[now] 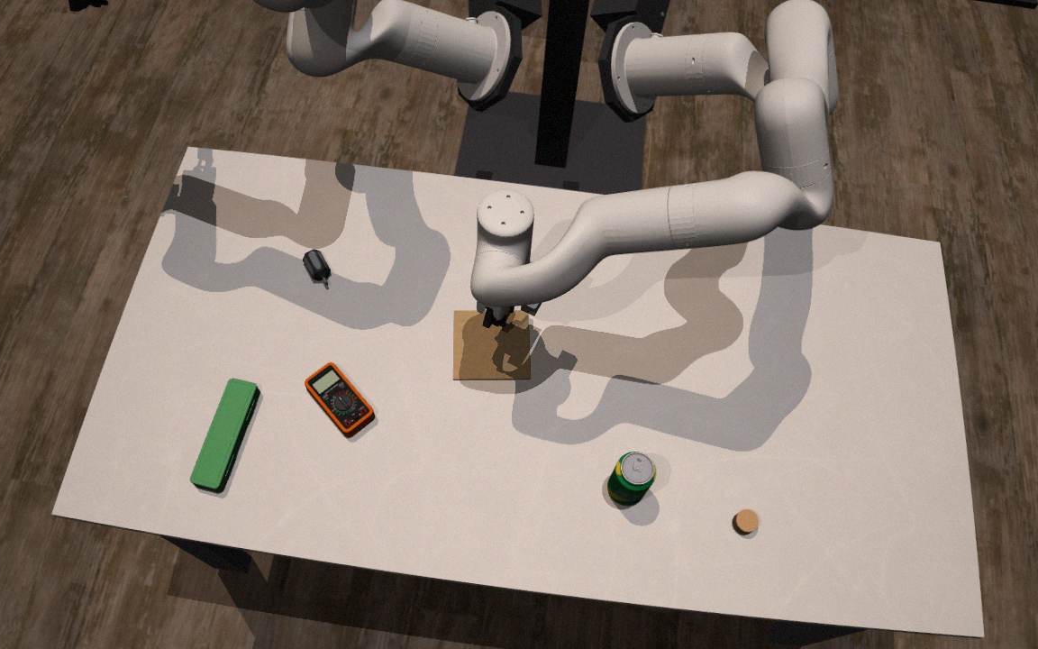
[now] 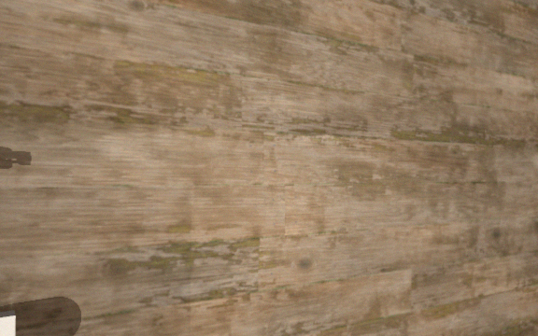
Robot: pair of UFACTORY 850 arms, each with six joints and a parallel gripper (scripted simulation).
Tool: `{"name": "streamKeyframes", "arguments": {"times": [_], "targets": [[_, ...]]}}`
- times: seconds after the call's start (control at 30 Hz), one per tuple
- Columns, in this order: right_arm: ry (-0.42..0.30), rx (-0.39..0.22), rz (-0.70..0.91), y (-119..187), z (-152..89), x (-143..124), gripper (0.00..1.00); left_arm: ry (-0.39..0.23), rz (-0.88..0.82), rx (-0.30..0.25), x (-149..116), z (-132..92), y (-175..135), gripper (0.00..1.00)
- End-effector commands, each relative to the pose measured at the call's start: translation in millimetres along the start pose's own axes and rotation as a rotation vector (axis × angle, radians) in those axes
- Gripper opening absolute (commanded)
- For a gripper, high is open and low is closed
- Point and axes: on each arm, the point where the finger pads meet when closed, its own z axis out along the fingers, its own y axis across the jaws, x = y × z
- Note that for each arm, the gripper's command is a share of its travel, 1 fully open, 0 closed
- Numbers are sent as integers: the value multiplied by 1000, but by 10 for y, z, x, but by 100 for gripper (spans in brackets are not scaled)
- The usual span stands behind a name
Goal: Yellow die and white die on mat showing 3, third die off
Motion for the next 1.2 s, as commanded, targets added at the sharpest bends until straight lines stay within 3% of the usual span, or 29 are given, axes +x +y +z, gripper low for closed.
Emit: {"name": "streamKeyframes", "arguments": {"times": [0.0,0.27,1.17], "targets": [[2,0,0,0,-9,4,100,0,-1,-2,2,200,14,22],[2,0,0,0,-9,4,100,0,-1,-2,4,365,17,22],[2,0,0,0,-9,4,100,0,-1,-2,4,373,17,22]]}}
